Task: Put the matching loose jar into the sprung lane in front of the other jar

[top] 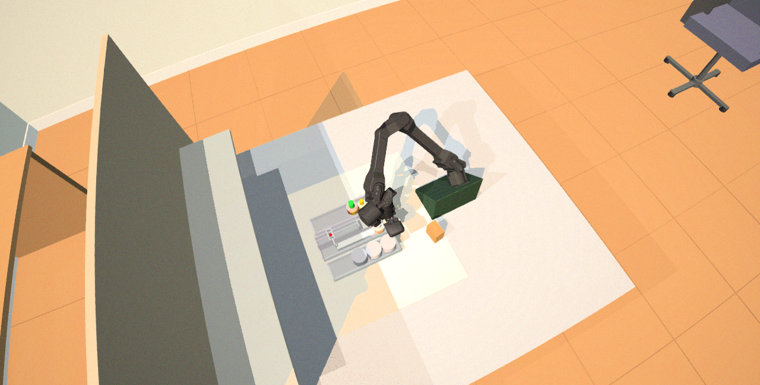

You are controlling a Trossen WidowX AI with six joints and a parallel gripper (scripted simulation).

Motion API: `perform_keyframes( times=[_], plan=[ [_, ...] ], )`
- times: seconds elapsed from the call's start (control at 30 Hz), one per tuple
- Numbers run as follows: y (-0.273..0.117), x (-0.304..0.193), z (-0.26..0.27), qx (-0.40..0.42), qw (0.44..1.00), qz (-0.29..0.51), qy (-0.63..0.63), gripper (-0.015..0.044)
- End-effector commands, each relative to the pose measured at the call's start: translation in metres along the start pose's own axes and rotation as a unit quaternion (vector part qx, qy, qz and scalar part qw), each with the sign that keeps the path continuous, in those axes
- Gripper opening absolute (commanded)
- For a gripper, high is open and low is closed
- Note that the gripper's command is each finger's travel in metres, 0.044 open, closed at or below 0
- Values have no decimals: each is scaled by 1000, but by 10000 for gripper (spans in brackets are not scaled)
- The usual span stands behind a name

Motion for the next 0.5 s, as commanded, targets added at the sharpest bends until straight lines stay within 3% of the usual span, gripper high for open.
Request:
perform_keyframes(
  times=[0.0, 0.47],
  plan=[
    [-4, 9, -3, -3, 1000, -13, 8, 0],
    [-5, 14, -5, -3, 1000, -13, 8, 0]
  ],
)
Point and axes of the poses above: the point midway between the two fingers, 35 mm back from their tips, its own y axis out along the fingers, its own z axis across the jaws, x = y × z, the point moved 7 cm from there along -y, back along the fingers, and after that the axes turned 12 degrees about -y, right-handed, at the moved point
